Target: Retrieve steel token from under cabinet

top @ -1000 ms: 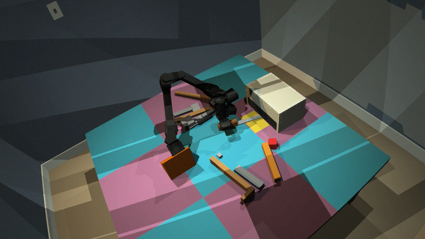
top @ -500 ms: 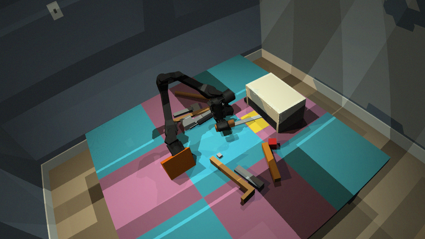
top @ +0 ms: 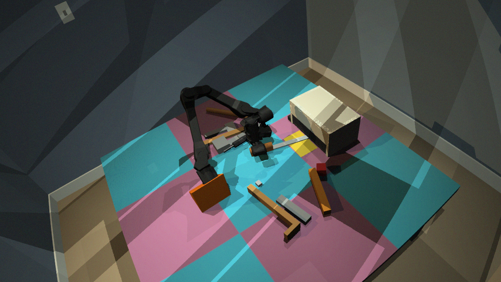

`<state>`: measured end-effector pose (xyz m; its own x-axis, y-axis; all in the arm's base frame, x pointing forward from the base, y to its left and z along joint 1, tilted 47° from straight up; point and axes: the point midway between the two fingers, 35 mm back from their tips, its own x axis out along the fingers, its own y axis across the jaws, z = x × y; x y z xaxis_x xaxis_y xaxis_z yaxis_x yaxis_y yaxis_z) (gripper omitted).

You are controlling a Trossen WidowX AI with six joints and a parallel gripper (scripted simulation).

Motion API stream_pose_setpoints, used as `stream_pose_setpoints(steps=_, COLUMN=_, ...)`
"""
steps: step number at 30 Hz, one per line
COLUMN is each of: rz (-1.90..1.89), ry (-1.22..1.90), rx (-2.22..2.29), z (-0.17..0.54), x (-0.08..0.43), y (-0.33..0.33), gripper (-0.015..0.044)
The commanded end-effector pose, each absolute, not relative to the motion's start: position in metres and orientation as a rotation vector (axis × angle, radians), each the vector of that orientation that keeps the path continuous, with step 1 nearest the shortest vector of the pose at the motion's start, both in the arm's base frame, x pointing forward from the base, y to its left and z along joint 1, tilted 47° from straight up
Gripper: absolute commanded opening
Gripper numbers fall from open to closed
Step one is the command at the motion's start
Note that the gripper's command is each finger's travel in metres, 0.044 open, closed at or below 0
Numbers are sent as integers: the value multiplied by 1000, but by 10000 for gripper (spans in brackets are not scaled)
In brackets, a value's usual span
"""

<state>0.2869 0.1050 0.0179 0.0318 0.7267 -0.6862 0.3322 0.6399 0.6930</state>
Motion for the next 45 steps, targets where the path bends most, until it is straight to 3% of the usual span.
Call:
stream_pose_setpoints(steps=1, rz=378, ry=1571, rx=909, z=19, x=281, y=107, gripper=0)
stream_pose_setpoints(steps=45, rz=308, ry=1597, rx=979, z=27, x=254, y=114, gripper=0)
